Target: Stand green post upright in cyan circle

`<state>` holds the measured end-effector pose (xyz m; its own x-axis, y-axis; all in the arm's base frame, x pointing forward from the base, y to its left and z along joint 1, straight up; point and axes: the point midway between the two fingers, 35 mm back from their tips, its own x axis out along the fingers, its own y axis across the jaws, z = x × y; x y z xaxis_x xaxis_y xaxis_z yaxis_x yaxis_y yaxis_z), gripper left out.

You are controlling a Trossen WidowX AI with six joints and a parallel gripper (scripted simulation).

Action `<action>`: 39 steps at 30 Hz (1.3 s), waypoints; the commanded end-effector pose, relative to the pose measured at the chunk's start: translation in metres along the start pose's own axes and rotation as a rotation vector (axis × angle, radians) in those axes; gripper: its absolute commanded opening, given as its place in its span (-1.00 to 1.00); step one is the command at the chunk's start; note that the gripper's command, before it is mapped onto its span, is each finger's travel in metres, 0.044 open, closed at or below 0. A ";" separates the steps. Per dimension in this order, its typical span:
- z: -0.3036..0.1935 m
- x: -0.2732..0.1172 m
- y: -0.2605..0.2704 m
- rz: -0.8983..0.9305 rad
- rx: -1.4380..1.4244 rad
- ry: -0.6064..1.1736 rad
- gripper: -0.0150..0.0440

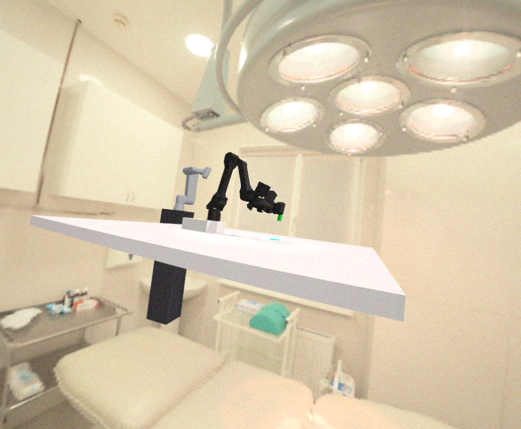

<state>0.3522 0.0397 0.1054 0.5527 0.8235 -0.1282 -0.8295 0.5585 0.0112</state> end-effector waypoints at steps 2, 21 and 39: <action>0.001 -0.005 0.005 0.011 -0.009 -0.017 -0.42; 0.002 -0.011 0.014 0.032 -0.031 -0.044 -0.42; -0.026 -0.006 0.009 0.032 -0.031 -0.044 -0.42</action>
<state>0.3387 0.0371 0.0895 0.5313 0.8431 -0.0836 -0.8469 0.5310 -0.0281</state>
